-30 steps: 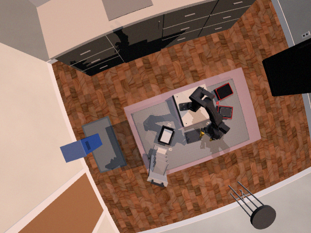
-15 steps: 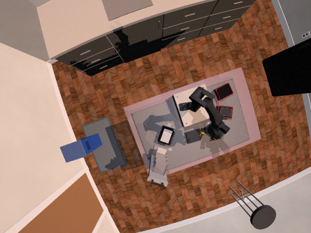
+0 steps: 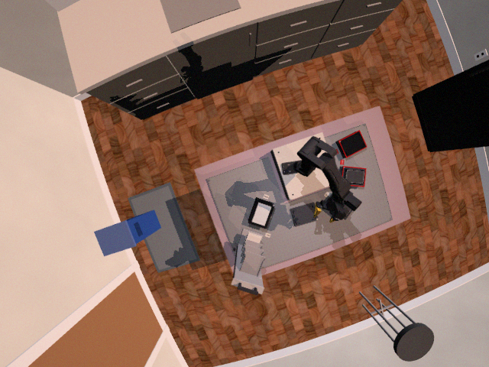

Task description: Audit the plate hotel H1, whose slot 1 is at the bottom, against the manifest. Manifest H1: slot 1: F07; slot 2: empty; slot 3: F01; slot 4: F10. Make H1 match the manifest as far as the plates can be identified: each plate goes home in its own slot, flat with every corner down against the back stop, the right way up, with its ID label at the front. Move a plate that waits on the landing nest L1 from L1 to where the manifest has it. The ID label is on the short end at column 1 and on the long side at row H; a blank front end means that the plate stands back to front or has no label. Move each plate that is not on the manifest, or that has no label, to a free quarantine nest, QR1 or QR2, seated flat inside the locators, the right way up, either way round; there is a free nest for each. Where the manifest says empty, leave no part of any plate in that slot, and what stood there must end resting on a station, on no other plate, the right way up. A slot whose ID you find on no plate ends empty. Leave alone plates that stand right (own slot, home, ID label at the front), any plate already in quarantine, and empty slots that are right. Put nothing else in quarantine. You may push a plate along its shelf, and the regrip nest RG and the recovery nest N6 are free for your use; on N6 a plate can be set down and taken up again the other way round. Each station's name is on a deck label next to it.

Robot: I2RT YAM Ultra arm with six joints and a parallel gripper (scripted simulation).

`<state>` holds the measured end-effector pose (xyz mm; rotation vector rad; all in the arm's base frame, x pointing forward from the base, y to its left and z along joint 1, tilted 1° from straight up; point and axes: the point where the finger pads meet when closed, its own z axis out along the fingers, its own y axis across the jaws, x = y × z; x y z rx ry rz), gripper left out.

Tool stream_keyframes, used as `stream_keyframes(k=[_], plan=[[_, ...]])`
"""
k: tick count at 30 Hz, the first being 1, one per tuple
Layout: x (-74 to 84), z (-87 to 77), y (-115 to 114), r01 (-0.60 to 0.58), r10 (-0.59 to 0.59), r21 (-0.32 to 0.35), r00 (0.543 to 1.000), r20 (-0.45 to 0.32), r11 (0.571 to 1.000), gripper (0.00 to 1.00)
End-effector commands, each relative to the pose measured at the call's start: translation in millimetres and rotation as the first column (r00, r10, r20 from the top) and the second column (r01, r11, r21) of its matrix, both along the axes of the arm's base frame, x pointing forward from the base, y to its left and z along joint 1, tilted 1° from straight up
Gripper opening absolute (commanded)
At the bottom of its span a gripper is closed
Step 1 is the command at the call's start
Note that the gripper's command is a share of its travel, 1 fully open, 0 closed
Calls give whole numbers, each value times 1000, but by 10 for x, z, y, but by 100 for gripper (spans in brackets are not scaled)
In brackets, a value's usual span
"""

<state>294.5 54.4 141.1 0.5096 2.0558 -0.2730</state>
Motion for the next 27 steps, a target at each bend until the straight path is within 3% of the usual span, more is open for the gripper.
stream_keyframes(k=[1,14,27], plan=[[14,44,-6,8,-8,2,1000,16,1000,100],[12,244,-9,8,-8,2,1000,16,1000,100],[96,243,-367,8,-8,1,1000,17,1000,100]])
